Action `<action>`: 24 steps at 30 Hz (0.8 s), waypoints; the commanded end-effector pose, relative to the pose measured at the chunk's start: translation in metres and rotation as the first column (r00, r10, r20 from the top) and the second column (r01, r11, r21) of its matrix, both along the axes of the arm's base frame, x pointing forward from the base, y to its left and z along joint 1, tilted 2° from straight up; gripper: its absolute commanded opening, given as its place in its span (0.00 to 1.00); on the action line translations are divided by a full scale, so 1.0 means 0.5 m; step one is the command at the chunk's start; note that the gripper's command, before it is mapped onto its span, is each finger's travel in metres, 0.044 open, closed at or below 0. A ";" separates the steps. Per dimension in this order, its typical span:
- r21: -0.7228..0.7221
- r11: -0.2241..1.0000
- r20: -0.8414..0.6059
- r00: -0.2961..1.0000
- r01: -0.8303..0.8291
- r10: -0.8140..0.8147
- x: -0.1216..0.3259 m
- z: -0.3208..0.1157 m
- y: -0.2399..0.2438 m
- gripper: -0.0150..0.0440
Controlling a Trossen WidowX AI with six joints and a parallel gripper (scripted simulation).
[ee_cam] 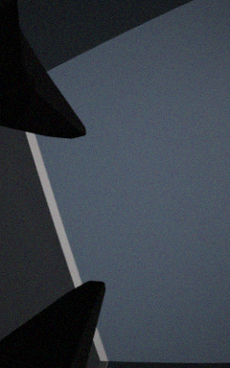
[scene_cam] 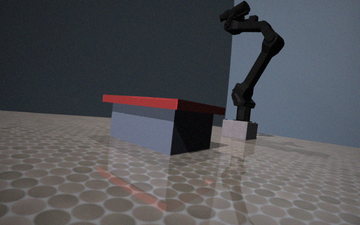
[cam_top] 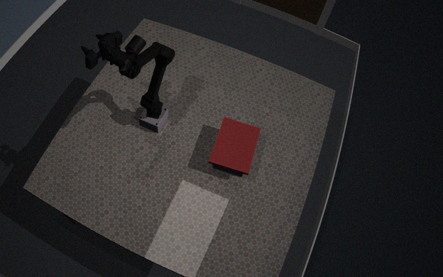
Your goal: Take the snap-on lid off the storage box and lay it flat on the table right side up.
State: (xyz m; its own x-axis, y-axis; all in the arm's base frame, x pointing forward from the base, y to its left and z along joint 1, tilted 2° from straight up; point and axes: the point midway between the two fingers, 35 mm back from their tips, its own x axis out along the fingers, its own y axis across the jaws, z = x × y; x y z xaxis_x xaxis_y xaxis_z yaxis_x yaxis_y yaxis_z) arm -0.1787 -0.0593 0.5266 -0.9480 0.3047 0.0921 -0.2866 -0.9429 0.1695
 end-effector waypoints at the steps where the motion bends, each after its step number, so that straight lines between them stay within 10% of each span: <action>1: 0.000 1.000 -0.005 1.000 -0.006 0.006 0.000 0.000 -0.003 0.89; 7: 0.016 0.971 -0.149 0.960 -0.237 0.237 0.019 0.008 -0.114 0.65; 24: 0.053 0.476 -0.290 0.442 -0.878 0.849 0.222 -0.062 -0.402 0.65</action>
State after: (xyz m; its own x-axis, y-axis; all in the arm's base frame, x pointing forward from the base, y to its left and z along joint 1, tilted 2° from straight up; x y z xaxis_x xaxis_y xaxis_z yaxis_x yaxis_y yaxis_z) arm -0.0954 -0.2375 0.5088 -0.7715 -0.5096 0.3810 0.6061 -0.7708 0.1962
